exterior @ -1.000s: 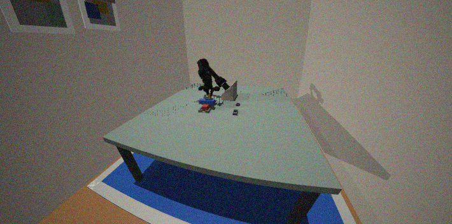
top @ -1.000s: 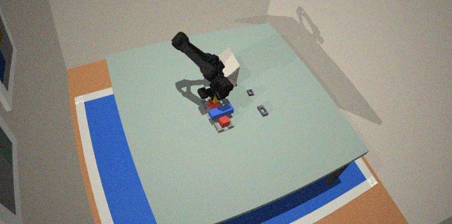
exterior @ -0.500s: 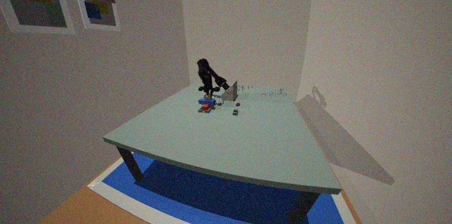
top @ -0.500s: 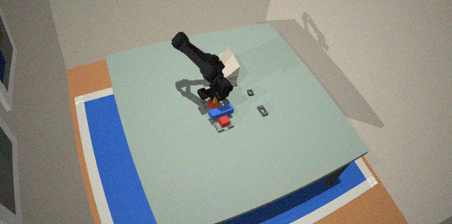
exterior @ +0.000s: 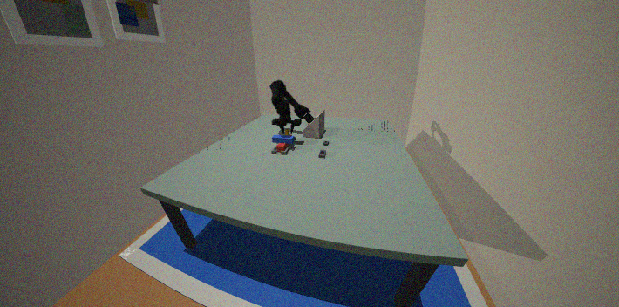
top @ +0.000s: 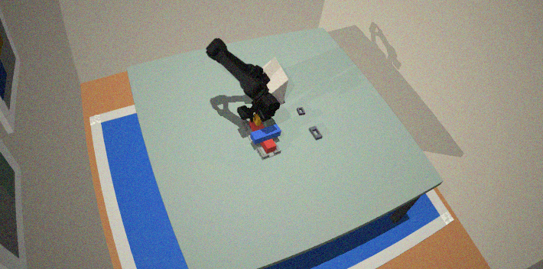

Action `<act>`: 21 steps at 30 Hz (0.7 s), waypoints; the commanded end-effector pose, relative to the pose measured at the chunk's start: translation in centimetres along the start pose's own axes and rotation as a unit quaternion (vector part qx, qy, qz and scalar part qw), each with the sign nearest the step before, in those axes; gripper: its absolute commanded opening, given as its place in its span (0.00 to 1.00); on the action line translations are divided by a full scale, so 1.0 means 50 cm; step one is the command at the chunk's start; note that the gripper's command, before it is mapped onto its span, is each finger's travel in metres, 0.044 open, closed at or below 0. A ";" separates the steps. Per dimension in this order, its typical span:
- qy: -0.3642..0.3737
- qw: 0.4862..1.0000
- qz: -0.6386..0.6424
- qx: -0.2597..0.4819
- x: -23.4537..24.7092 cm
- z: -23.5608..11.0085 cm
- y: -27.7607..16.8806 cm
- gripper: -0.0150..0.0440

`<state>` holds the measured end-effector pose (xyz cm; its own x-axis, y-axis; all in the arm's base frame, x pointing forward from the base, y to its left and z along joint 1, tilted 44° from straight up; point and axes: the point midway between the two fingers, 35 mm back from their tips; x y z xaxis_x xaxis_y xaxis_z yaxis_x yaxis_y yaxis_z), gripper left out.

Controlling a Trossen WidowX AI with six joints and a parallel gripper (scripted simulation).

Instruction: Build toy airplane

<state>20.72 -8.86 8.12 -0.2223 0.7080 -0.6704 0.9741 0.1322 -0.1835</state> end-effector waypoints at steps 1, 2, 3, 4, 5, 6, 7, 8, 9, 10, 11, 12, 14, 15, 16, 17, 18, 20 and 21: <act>0.000 1.000 0.001 0.000 0.000 -0.005 0.001 0.69; 0.002 1.000 0.000 -0.001 0.001 -0.019 0.004 0.69; 0.003 1.000 0.000 -0.001 0.001 -0.044 0.007 0.69; 0.004 1.000 -0.001 -0.002 0.002 -0.074 0.009 0.69; 0.004 1.000 -0.001 -0.002 0.003 -0.105 0.009 0.69; 0.003 1.000 -0.001 -0.001 0.003 -0.135 0.007 0.69; 0.002 1.000 -0.001 -0.001 0.003 -0.161 0.004 0.69; 0.000 1.000 -0.001 0.000 0.003 -0.177 0.001 0.69; 0.000 1.000 -0.001 0.000 0.002 -0.182 0.000 0.69; 0.000 1.000 -0.001 0.000 0.002 -0.182 0.000 0.69; 0.000 1.000 -0.001 0.000 0.002 -0.182 0.003 0.69; 0.000 1.000 -0.001 0.000 0.003 -0.182 0.008 0.69; 0.000 1.000 -0.001 0.000 0.003 -0.182 0.011 0.69; 0.000 1.000 -0.001 0.000 0.003 -0.182 0.011 0.69; 0.000 1.000 -0.001 0.000 0.003 -0.182 0.011 0.69; 0.000 1.000 -0.001 0.000 0.003 -0.182 0.011 0.69; 0.000 1.000 -0.001 0.000 0.003 -0.182 0.011 0.69; 0.000 1.000 -0.001 0.000 0.003 -0.182 0.011 0.69; 0.000 1.000 -0.001 0.000 0.001 -0.182 0.011 0.69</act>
<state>21.62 -2.46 14.48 -0.2247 0.7061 -0.6715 0.9738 0.1374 -0.1813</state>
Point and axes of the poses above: the point midway between the two fingers, 35 mm back from their tips, its own z axis out along the fingers, its own x axis across the jaws, y = z × x, and after that the axes turned 10 degrees about -z, right-handed
